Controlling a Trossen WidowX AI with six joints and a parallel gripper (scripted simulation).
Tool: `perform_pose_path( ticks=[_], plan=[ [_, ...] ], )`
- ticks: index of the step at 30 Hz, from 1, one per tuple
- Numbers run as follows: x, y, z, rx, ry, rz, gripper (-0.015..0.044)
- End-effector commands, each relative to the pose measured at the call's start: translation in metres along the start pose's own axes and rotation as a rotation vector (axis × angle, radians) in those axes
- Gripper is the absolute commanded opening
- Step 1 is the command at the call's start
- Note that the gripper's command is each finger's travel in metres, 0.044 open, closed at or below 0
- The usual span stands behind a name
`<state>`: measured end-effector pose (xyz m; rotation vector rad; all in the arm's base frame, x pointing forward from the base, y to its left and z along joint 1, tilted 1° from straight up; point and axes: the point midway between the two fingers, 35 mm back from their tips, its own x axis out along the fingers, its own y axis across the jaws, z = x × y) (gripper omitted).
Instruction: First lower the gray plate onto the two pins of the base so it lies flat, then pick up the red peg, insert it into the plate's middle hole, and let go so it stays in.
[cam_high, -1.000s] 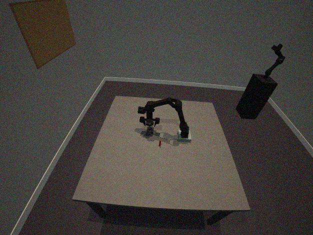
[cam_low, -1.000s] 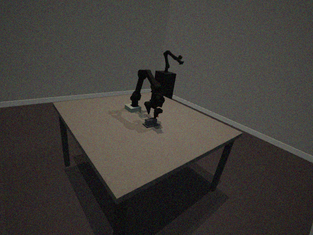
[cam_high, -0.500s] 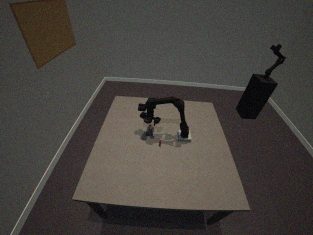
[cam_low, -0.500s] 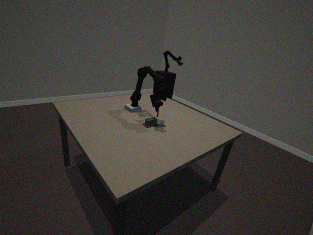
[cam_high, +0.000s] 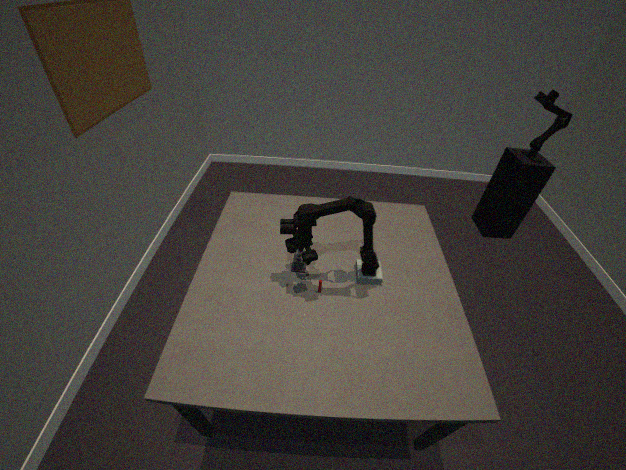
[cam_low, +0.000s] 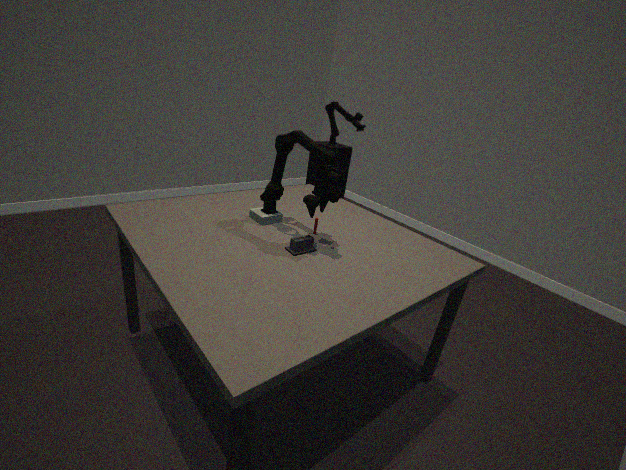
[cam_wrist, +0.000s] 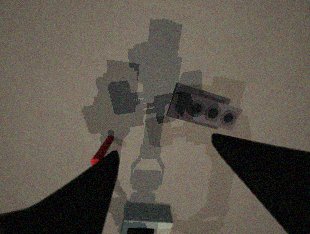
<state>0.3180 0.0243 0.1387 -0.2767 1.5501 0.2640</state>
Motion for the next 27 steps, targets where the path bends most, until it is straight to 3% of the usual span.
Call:
perform_pose_path(
  ticks=[1,17,27],
  plan=[
    [-0.004,0.054,-0.016,0.680,-0.020,0.002,0.0440],
    [0.000,0.103,-0.043,1.507,-0.015,0.012,0.0440],
    [0.001,0.103,-0.045,1.521,-0.015,0.012,0.0440]
  ],
)
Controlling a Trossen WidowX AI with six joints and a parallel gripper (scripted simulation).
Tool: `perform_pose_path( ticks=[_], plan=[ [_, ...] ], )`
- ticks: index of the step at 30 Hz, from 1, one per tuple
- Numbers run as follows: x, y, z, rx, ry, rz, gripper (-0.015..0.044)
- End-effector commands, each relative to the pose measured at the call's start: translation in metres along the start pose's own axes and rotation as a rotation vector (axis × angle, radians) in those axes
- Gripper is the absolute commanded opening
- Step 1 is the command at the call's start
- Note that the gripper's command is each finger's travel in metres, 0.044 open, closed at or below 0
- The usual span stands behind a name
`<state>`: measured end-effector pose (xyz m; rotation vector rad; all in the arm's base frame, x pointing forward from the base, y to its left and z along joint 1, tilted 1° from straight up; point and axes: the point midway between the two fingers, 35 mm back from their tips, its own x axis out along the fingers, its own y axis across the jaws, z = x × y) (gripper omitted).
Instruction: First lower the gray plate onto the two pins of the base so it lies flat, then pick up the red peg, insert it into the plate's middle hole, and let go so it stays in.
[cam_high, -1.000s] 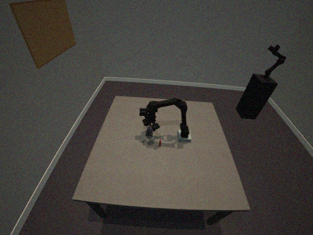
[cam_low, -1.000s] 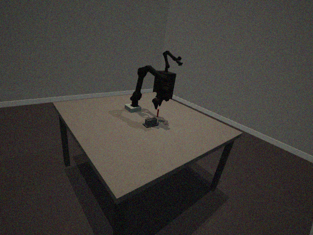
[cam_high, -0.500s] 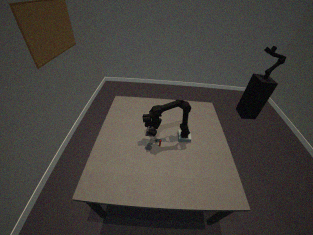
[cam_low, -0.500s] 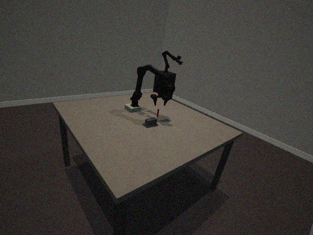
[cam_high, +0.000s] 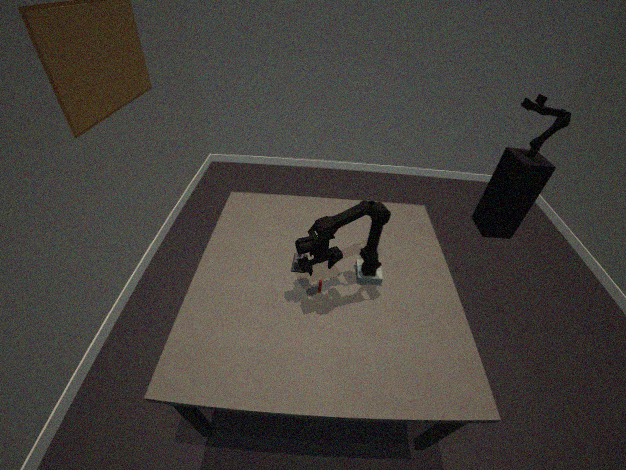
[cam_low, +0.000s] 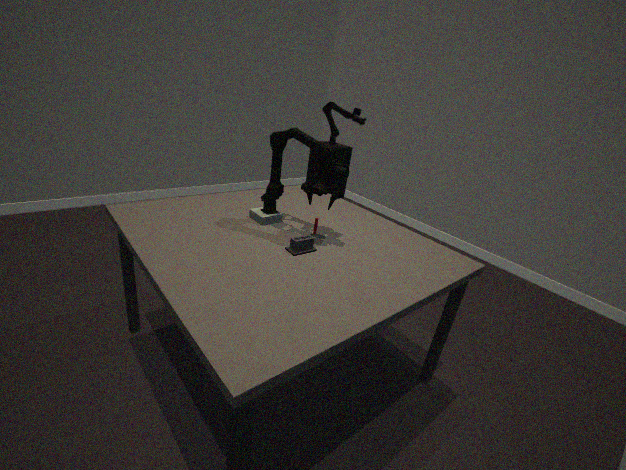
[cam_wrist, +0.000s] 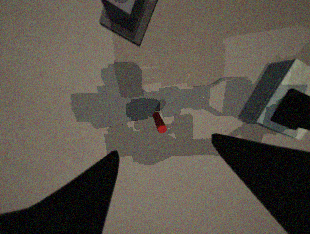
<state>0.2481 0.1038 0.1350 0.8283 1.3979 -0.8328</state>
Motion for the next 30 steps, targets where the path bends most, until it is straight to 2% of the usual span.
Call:
perform_pose_path(
  ticks=[1,6,10,17,30],
  plan=[
    [-0.002,-0.005,-0.006,0.108,-0.003,0.016,0.0440],
    [0.000,-0.005,-0.006,0.108,-0.003,0.016,0.0440],
    [0.027,-0.004,-0.006,0.108,-0.004,0.016,0.0440],
    [0.043,-0.005,-0.006,0.108,-0.003,0.016,0.0440],
    [0.060,-0.004,-0.007,0.108,-0.003,0.016,0.0440]
  ],
)
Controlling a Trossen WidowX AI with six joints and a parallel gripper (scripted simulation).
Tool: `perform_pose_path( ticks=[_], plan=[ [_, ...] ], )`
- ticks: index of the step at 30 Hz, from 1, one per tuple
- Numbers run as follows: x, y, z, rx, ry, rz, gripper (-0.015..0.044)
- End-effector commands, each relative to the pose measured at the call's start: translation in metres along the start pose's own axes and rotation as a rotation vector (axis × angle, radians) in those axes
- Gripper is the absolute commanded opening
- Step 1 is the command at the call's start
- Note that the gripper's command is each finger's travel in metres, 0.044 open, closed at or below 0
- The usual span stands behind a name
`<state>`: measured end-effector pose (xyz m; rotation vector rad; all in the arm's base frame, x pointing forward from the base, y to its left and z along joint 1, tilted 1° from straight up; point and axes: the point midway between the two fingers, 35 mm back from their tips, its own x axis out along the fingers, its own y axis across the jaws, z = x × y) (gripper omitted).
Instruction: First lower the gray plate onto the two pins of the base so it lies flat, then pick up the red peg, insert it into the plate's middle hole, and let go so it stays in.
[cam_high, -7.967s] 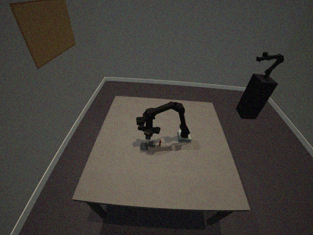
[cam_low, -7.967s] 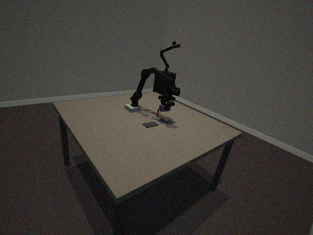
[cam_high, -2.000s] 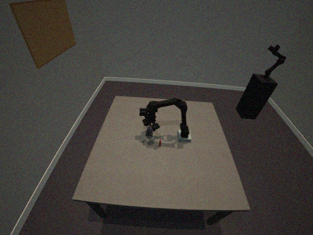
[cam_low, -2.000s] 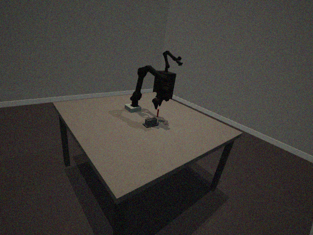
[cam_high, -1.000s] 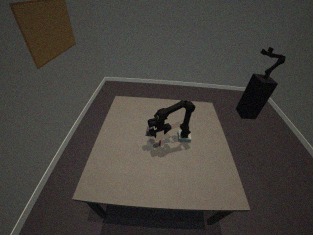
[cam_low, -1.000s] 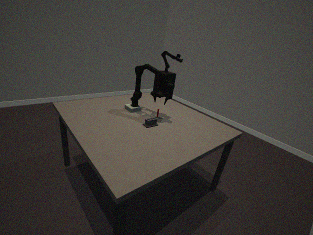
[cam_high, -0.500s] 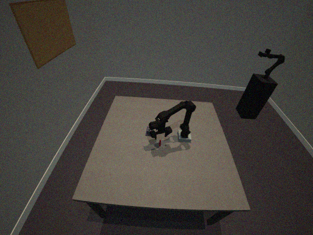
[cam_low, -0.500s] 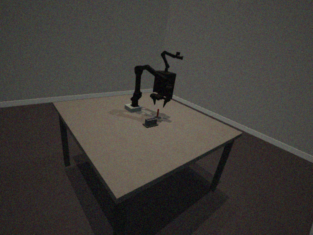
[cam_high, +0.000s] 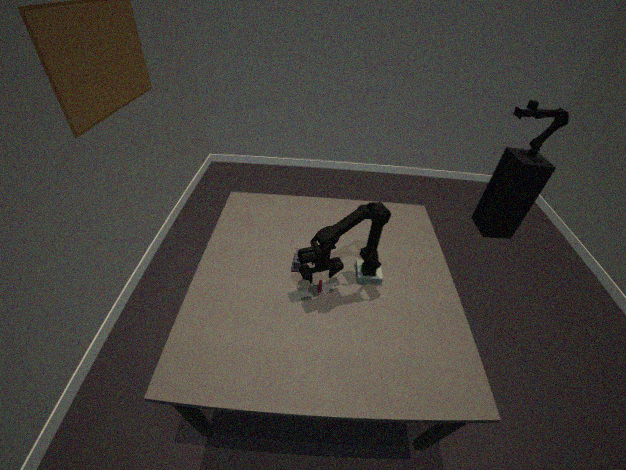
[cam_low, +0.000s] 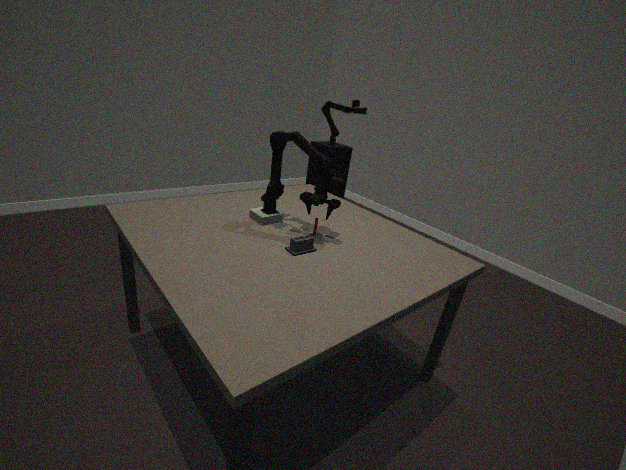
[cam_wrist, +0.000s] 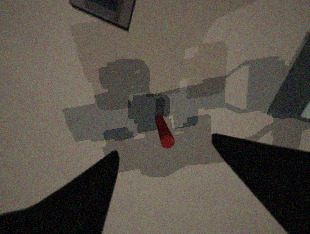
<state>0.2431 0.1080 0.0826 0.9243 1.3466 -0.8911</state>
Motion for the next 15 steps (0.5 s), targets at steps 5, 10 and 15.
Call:
perform_pose_path(
  ticks=[5,10,15],
  plan=[
    [0.016,-0.001,0.000,0.003,-0.001,-0.012,0.0440],
    [0.024,-0.002,0.000,0.003,-0.001,-0.012,0.0440],
    [0.032,-0.002,0.000,0.004,-0.001,-0.012,0.0440]
  ],
)
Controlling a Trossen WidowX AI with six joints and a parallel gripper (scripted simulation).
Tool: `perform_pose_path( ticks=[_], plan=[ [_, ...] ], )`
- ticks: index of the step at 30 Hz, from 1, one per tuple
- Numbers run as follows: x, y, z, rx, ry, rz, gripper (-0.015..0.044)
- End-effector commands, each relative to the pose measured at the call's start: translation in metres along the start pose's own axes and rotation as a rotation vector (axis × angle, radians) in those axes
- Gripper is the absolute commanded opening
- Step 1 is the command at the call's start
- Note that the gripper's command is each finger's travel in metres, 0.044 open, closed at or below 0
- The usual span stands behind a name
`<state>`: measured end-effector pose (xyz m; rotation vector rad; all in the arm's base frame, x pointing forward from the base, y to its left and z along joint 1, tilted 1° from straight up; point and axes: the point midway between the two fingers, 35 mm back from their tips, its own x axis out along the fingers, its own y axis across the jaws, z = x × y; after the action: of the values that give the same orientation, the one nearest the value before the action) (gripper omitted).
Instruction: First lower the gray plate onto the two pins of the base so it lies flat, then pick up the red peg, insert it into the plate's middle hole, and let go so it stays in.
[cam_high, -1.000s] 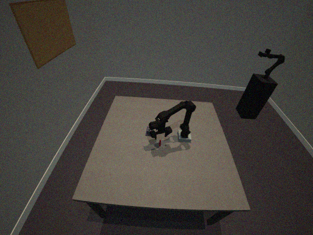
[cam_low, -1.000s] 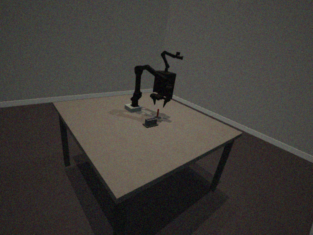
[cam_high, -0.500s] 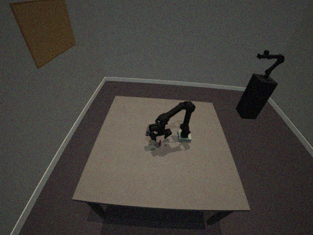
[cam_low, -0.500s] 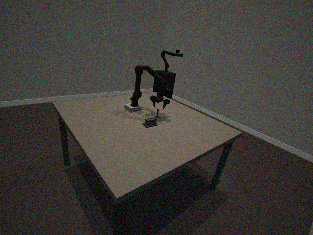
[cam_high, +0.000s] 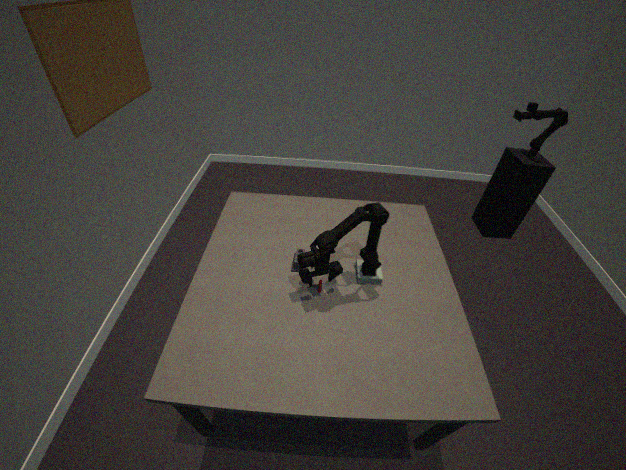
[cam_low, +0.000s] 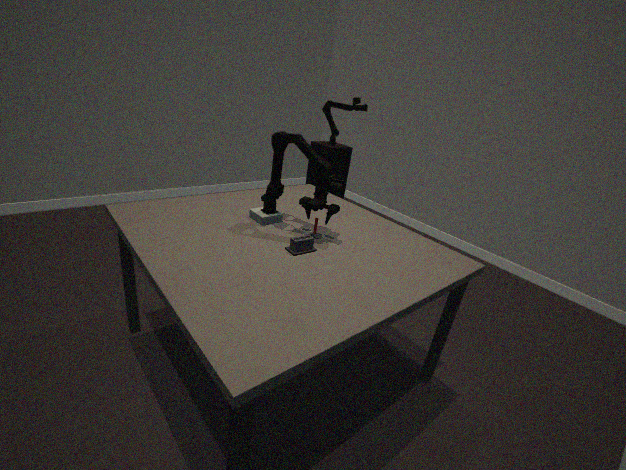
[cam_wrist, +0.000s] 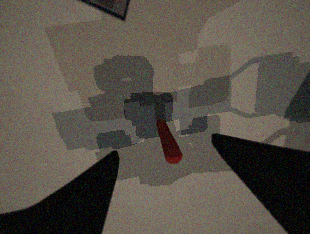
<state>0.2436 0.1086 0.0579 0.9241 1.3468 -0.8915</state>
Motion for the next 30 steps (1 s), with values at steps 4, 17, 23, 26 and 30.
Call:
perform_pose_path(
  ticks=[4,17,23,26,30],
  plan=[
    [0.014,-0.003,0.000,0.003,-0.001,-0.011,0.0440],
    [0.022,-0.004,0.000,0.004,-0.001,-0.012,0.0282],
    [0.022,-0.004,0.000,0.004,-0.001,-0.012,0.0125],
    [0.022,-0.004,0.000,0.004,-0.001,-0.012,0.0046],
    [0.022,-0.004,0.000,0.004,-0.001,-0.012,0.0020]
  ],
)
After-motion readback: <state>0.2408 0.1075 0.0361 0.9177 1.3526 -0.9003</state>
